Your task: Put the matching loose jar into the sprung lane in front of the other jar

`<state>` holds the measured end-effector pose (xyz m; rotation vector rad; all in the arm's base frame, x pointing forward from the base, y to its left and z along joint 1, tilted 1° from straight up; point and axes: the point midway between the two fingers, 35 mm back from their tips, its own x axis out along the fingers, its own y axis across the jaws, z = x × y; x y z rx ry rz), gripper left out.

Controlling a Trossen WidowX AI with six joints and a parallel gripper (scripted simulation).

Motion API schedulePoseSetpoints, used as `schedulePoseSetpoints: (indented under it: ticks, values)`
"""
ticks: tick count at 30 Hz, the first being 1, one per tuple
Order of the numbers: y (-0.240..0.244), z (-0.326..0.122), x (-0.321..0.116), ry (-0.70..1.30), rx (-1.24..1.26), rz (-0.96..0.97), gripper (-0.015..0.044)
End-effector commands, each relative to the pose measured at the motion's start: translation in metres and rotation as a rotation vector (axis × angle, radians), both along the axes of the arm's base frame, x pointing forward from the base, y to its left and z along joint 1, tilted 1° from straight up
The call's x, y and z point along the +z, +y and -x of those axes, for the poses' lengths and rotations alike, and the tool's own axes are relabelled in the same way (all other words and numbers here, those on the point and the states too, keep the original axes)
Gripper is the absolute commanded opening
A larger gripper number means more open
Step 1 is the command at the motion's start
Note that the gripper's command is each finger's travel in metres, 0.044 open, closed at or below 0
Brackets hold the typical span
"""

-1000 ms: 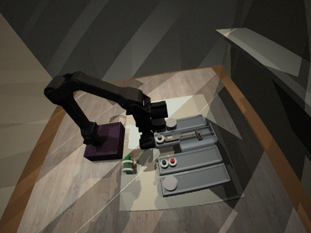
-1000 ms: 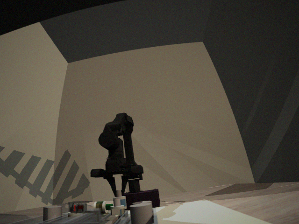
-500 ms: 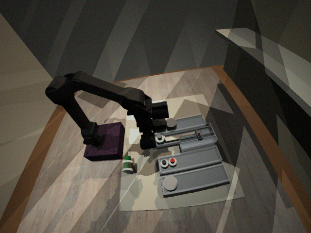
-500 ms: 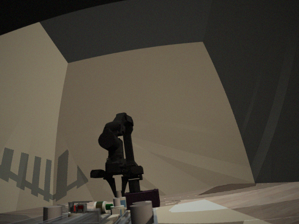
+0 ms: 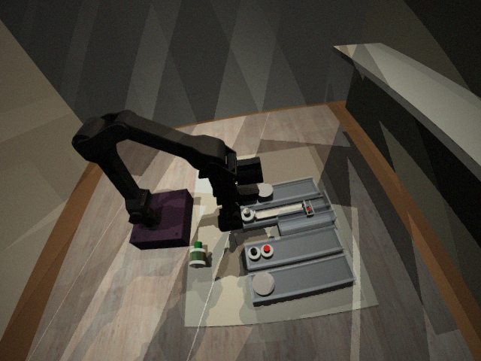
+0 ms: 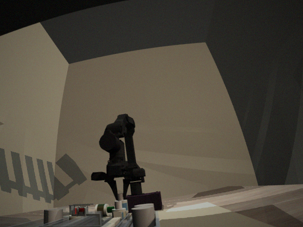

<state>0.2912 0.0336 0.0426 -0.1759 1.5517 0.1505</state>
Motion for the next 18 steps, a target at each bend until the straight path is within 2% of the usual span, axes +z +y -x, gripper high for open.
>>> schedulePoseSetpoints:
  ticks: [1,18]
  values:
    - [0.0011,-0.0057,0.0024,-0.014,-0.005,-0.004,0.0]
    - [0.0023,-0.0115,0.0029,-0.014,-0.005,-0.004,0.0]
